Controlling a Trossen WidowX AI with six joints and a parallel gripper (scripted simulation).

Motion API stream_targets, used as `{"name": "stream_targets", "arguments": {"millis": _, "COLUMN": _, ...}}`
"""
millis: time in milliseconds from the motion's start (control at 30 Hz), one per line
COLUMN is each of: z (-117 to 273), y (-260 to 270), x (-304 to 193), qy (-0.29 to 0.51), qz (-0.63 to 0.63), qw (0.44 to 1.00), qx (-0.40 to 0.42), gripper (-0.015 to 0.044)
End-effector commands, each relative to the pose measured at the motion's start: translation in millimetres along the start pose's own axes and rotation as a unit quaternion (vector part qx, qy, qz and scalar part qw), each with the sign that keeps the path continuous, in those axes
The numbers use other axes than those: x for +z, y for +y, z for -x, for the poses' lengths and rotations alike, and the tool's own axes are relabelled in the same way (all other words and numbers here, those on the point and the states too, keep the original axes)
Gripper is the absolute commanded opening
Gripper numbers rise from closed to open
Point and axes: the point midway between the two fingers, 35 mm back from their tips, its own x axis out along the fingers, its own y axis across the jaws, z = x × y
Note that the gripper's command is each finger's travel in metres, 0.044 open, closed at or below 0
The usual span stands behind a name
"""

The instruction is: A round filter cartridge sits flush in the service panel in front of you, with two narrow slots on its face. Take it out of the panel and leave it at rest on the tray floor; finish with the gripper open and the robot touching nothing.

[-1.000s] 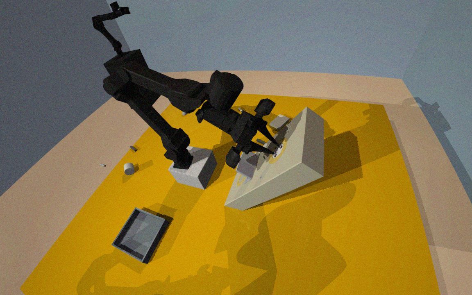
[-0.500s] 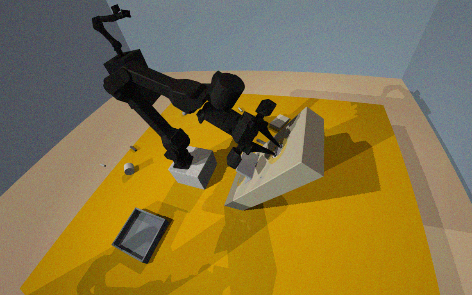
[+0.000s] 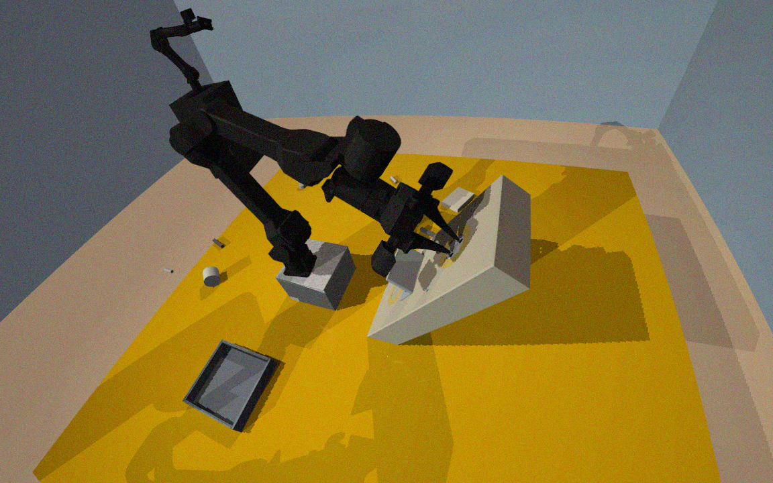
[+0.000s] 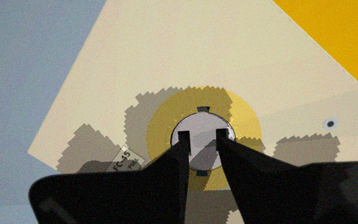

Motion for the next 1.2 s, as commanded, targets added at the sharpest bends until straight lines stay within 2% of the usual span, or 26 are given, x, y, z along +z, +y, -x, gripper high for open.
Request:
{"name": "stream_targets", "arguments": {"millis": 0, "z": 0, "y": 1, "x": 1, "qy": -0.002, "qz": -0.002, "qw": 1.000, "qx": 0.000, "gripper": 0.0102}}
{"name": "stream_targets", "arguments": {"millis": 1167, "z": -15, "y": 1, "x": 1, "qy": -0.003, "qz": -0.002, "qw": 1.000, "qx": 0.001, "gripper": 0.0102}}
